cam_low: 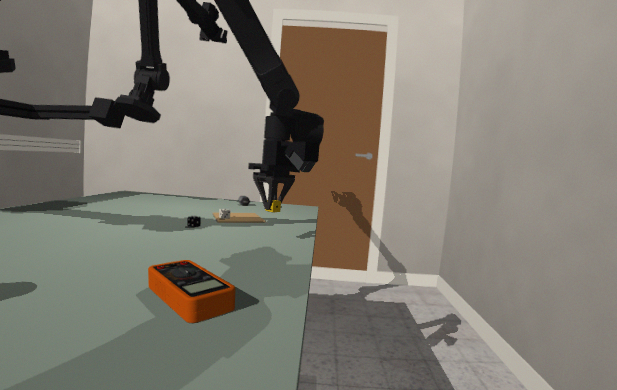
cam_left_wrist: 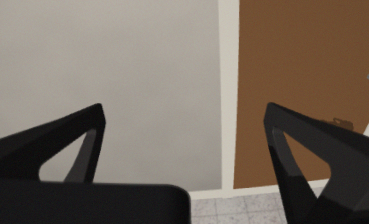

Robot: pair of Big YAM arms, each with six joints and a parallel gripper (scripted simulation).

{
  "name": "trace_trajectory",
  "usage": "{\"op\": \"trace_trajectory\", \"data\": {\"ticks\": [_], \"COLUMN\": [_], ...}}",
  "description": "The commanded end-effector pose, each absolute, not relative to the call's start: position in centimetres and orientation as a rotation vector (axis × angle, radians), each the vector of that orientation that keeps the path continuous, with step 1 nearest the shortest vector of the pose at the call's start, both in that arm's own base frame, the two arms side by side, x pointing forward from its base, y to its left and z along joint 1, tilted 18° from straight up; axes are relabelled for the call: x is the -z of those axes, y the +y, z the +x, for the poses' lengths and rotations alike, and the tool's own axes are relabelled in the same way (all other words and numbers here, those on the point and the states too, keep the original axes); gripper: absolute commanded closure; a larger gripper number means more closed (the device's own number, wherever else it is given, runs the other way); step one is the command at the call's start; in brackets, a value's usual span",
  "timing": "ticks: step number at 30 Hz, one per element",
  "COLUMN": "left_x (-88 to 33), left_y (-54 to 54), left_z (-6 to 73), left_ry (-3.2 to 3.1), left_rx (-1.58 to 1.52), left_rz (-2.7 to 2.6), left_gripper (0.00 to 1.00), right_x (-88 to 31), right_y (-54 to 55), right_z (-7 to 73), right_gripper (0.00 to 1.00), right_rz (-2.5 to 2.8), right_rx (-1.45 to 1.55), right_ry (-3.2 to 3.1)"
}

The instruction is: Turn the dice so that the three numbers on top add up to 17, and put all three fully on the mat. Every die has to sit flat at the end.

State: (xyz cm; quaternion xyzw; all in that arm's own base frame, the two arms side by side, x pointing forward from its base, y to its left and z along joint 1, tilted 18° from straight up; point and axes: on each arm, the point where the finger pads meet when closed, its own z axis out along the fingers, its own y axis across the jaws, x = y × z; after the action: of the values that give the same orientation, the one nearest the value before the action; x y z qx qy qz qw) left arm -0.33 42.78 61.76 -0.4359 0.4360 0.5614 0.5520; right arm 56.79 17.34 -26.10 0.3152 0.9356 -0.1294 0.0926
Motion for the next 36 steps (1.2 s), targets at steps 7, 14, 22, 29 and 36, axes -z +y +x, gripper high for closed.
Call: {"op": "trace_trajectory", "data": {"ticks": [7,14,22,29,36], "left_x": [-63.9,-63.9,-63.9,-63.9,-63.9], "left_y": [41.1,41.1,41.1,41.1,41.1], "left_z": [-0.7,-0.7,-0.7,-0.7,-0.7], "left_ry": [0.977,0.977,0.977,0.977,0.977], "left_rx": [-1.352,-1.352,-1.352,-1.352,-1.352], "left_rz": [-0.996,-0.996,-0.996,-0.996,-0.996], "left_gripper": [0.00,0.00,0.00,0.00,0.00], "right_x": [24.5,21.8,24.1,24.8,25.2], "right_y": [17.8,19.1,20.6,20.7,18.7], "right_z": [56.0,58.9,58.5,58.0,58.2], "right_gripper": [0.80,0.80,0.80,0.80,0.80], "right_rz": [0.965,0.965,1.262,1.515,1.600], "right_rx": [0.407,0.330,0.279,0.256,0.260], "right_ry": [2.781,2.734,2.582,2.429,2.428]}}
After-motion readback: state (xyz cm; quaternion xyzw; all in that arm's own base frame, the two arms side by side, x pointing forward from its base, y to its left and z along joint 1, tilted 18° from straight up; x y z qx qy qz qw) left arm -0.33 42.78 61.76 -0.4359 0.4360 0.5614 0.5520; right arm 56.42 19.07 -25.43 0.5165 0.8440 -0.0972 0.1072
